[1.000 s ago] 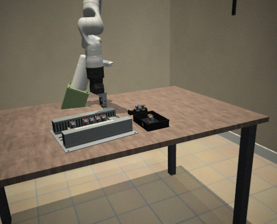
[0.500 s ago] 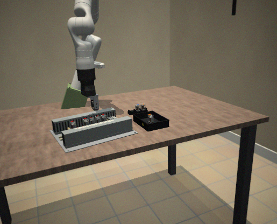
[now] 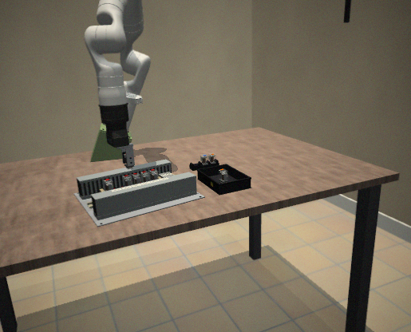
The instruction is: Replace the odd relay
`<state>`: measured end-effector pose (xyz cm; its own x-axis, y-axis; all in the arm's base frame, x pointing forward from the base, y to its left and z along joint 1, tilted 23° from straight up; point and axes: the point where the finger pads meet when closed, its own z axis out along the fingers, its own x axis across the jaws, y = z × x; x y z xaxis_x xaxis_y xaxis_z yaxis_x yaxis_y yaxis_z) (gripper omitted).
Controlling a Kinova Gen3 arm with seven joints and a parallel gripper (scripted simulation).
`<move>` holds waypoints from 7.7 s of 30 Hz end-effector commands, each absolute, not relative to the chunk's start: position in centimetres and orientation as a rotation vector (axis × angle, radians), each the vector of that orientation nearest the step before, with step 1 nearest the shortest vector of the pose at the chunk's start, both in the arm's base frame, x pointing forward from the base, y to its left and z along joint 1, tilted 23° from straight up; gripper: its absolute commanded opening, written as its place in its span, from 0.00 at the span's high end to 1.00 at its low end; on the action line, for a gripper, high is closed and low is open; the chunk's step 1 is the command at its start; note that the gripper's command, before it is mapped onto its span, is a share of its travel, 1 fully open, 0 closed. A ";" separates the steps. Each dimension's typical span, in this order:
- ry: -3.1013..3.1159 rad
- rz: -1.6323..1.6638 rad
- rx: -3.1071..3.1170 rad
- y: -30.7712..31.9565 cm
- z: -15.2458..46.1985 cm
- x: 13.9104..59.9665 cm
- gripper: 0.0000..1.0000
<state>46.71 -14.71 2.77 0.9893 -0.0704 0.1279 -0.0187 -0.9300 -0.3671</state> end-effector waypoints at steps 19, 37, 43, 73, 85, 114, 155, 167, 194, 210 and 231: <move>0.066 -0.199 -2.762 -19.6 0.7 47.9 1.00; 0.067 -0.190 -2.758 -19.4 0.5 47.6 1.00; 0.064 -0.188 -2.759 -19.2 0.4 47.3 1.00; 0.063 -0.181 -2.757 -18.8 0.6 47.1 1.00; 0.061 -0.185 -2.759 -18.4 0.9 47.3 1.00; 0.059 -0.184 -2.759 -18.2 0.0 47.3 1.00; 0.062 -0.187 -2.762 -18.0 -1.4 47.6 1.00; 0.061 -0.185 -2.759 -17.5 -2.2 47.7 1.00; 0.058 -0.187 -2.762 -16.7 -3.5 47.9 1.00; 0.054 -0.187 -2.763 -16.4 -3.9 47.9 1.00; 0.056 -0.186 -2.761 -16.2 -3.8 48.0 1.00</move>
